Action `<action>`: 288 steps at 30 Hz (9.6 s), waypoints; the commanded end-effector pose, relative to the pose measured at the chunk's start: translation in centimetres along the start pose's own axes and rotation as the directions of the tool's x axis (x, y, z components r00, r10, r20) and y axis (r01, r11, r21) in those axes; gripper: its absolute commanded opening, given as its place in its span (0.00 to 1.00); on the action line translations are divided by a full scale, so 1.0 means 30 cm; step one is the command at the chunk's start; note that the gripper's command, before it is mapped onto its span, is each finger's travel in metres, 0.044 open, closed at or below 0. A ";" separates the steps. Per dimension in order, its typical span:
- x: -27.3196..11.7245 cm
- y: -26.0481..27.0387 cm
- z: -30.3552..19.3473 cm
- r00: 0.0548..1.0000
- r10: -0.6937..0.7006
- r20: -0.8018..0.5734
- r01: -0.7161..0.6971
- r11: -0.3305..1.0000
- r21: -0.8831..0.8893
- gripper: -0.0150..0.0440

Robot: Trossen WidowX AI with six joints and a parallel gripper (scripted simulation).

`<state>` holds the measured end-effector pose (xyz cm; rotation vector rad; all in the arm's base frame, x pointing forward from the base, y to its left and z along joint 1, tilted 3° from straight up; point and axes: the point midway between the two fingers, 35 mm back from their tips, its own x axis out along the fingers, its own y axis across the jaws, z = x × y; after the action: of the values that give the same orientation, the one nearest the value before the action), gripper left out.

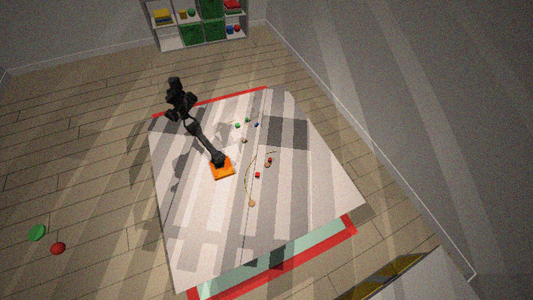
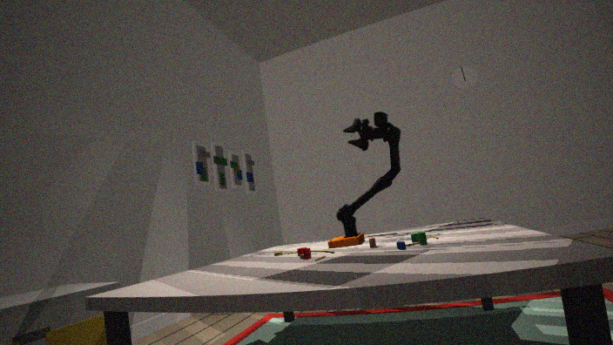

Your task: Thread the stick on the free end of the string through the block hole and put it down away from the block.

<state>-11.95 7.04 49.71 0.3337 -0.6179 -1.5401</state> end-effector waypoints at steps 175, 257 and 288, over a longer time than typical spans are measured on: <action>0.071 0.132 -1.857 -0.134 -0.518 -0.845 -0.710 -0.545 0.446 0.46; 0.053 0.074 -1.970 -0.136 -0.515 -0.846 -0.712 -0.543 0.445 0.25; 0.068 0.129 -1.871 -0.137 -0.516 -0.845 -0.710 -0.544 0.447 0.25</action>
<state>22.68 -4.77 7.04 -0.5850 1.4501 0.5066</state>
